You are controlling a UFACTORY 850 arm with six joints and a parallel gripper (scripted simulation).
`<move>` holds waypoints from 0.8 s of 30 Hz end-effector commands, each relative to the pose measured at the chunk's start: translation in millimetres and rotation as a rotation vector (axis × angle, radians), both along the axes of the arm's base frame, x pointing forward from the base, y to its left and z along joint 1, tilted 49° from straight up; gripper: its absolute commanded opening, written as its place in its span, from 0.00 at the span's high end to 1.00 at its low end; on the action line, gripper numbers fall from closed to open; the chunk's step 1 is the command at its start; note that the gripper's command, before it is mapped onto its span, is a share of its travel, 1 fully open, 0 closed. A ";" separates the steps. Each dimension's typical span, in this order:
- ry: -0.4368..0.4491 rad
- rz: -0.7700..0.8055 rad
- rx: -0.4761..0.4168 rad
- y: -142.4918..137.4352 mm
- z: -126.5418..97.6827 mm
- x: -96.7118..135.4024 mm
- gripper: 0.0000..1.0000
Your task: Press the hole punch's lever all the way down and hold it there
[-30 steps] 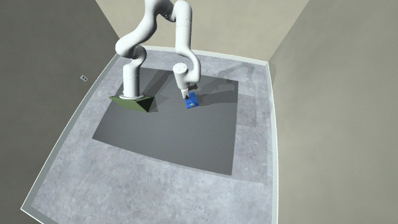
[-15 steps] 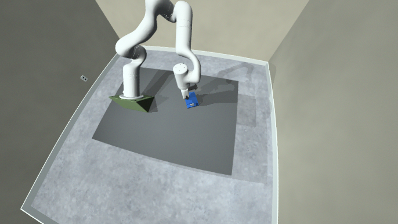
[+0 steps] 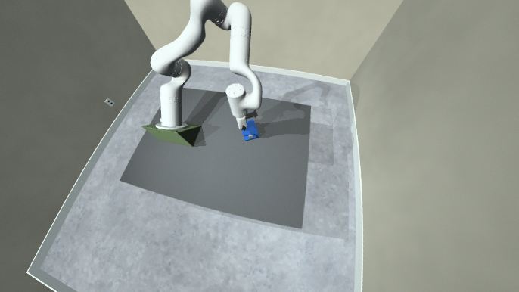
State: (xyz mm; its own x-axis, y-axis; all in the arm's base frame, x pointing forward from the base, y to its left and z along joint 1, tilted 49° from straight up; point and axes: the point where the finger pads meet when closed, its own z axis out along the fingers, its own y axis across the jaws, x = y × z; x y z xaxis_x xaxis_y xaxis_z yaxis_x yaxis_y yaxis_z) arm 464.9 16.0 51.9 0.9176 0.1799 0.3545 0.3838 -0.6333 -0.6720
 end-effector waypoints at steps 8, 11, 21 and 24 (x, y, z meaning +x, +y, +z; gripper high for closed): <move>-0.001 -0.001 0.000 2.9 -2.5 1.1 1.00; -0.001 -0.001 0.000 5.5 -4.8 1.5 1.00; -0.001 -0.001 0.000 7.1 -6.2 1.7 1.00; -0.001 -0.001 0.000 7.1 -6.2 1.7 1.00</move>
